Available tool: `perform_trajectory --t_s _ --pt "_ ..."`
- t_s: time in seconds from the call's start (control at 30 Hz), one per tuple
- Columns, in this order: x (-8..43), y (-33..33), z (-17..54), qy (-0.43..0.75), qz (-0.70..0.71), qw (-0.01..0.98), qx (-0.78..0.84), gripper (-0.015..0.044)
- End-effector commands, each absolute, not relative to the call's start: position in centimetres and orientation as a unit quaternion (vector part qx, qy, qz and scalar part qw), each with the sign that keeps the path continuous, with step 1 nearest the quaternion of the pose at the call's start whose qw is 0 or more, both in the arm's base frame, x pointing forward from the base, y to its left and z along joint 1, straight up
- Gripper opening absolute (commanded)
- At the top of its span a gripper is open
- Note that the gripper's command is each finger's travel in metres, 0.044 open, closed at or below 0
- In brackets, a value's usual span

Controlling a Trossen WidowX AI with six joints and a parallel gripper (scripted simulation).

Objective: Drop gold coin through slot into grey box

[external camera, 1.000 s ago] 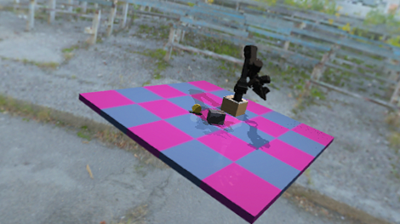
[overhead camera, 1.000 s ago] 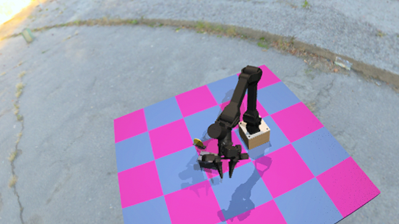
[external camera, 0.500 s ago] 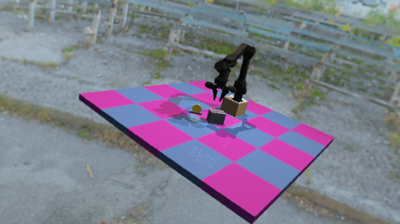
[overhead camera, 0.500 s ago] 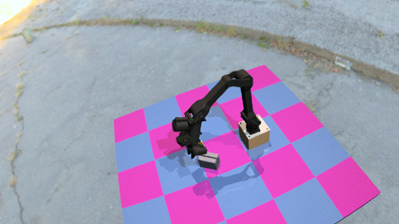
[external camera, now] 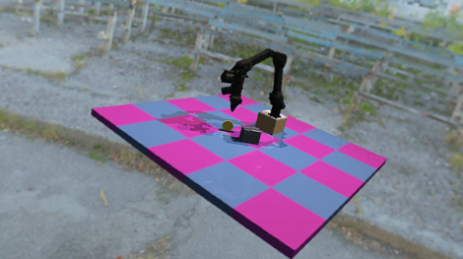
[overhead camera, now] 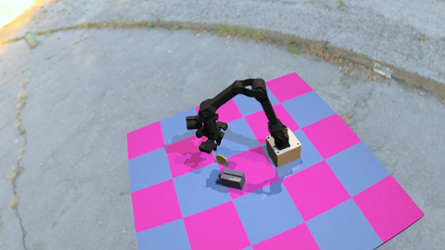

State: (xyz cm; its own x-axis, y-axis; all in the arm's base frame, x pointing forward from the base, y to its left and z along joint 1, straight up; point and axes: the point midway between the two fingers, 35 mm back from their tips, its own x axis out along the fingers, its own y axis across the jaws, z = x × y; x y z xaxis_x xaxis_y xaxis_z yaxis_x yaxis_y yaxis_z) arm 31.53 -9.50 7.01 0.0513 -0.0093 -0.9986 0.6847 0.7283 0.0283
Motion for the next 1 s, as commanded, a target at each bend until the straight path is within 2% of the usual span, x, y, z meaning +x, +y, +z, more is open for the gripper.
perform_trajectory --t_s 0.0,0.17,0.3,0.97 --pt "31.0 -9.8 7.0 0.640 -0.276 0.663 0.274 0.0161" --pt "31.1 -9.8 6.7 0.640 -0.276 0.663 0.274 0.0161" --pt "31.4 -10.1 3.5 0.640 -0.276 0.663 0.274 0.0161" --pt "31.6 -10.1 0.5 0.640 -0.276 0.663 0.274 0.0161"
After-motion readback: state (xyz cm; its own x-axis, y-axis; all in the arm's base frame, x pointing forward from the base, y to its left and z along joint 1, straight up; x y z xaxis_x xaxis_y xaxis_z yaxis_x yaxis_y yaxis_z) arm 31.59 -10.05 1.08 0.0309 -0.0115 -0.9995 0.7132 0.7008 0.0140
